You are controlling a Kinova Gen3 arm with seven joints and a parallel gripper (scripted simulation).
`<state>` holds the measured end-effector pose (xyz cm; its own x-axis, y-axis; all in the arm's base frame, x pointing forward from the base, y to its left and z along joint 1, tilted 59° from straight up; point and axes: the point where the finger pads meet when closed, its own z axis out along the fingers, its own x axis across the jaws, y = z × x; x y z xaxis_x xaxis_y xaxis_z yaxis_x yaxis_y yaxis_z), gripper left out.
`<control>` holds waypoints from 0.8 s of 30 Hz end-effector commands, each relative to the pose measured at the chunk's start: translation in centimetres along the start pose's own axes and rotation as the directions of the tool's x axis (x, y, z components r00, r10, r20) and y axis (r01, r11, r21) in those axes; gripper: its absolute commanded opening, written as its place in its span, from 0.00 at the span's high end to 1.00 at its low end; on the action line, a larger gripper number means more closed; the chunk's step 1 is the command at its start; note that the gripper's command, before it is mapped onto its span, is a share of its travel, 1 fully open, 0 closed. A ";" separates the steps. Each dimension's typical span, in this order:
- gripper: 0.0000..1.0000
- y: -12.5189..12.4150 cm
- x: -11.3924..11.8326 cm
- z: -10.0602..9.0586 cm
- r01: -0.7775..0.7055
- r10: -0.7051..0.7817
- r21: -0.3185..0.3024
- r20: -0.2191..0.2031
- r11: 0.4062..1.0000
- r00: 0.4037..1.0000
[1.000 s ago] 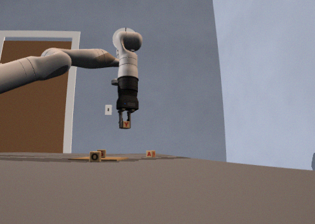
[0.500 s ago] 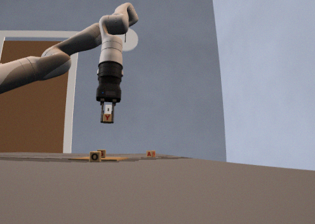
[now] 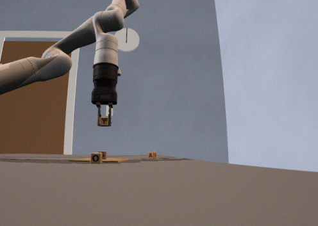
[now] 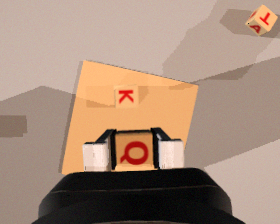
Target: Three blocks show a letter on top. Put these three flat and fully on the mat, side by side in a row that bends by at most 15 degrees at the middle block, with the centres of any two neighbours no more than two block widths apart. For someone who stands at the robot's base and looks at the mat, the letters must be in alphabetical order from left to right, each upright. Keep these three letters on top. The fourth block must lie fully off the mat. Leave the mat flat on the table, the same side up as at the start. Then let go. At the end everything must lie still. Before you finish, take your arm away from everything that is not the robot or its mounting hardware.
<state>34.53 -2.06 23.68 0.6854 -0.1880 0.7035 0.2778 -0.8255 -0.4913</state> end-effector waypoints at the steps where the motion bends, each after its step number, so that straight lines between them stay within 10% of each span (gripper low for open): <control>1: 0.51 0.0 -0.3 0.1 0.002 -0.002 0.003 0.005 1.000 1.000; 24: 0.51 0.0 -0.4 1.1 0.001 -0.001 0.004 0.006 1.000 1.000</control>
<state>34.80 -1.86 22.99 0.6903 -0.1869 0.6990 0.2735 -0.8270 -0.4912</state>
